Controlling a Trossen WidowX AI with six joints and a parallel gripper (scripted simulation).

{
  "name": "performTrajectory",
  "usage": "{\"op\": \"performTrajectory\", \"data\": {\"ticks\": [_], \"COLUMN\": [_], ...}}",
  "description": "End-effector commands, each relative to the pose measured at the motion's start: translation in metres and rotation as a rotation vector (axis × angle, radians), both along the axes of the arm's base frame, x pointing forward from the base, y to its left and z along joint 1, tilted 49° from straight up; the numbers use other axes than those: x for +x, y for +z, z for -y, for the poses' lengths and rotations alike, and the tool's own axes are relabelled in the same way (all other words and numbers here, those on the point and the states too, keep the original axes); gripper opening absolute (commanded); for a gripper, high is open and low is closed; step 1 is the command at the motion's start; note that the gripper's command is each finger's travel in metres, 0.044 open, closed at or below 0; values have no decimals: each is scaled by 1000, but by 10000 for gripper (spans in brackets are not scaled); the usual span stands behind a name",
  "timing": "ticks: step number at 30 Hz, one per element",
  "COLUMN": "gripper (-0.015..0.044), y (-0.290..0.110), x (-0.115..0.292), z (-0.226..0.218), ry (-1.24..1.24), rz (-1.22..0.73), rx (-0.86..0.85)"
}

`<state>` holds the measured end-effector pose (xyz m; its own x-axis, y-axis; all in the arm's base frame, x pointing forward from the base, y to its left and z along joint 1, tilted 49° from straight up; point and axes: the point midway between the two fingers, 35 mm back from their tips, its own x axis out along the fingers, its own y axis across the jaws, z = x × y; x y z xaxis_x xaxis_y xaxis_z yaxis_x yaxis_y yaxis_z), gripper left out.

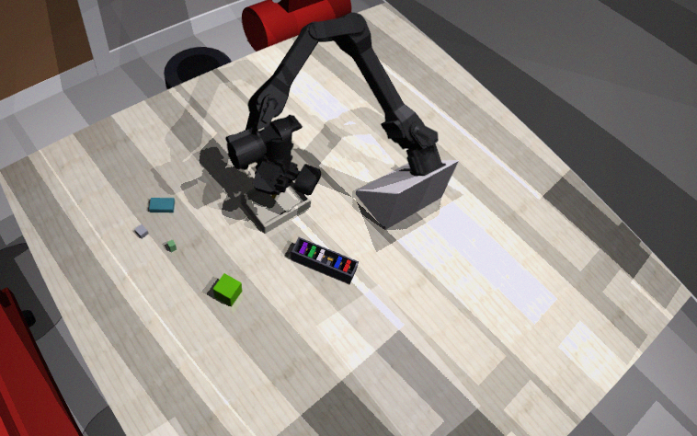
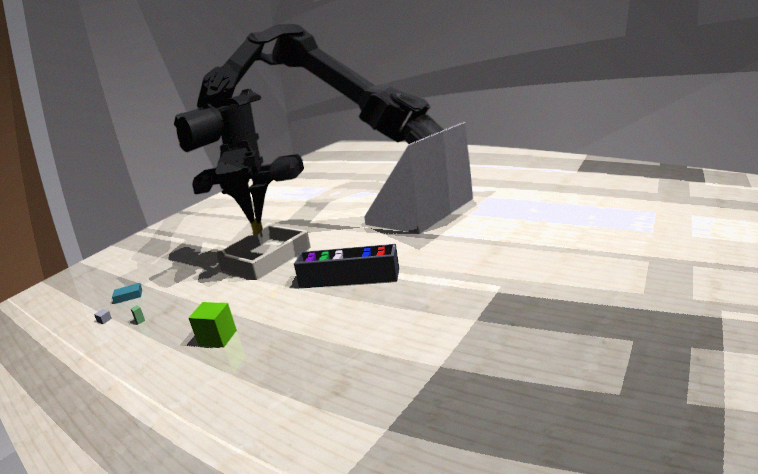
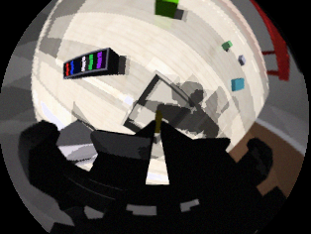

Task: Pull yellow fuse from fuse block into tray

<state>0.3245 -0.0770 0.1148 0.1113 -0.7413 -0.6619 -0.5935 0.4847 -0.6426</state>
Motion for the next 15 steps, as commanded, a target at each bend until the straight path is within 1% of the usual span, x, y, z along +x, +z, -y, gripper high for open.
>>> {"op": "performTrajectory", "data": {"ticks": [1, 6, 15], "gripper": [0, 0, 236], "y": [-4, -7, -5], "x": [-1, -1, 0], "z": [6, 9, 7], "ry": [3, 3, -1], "rz": [-4, -4, 0], "rx": [-8, -8, -1]}}
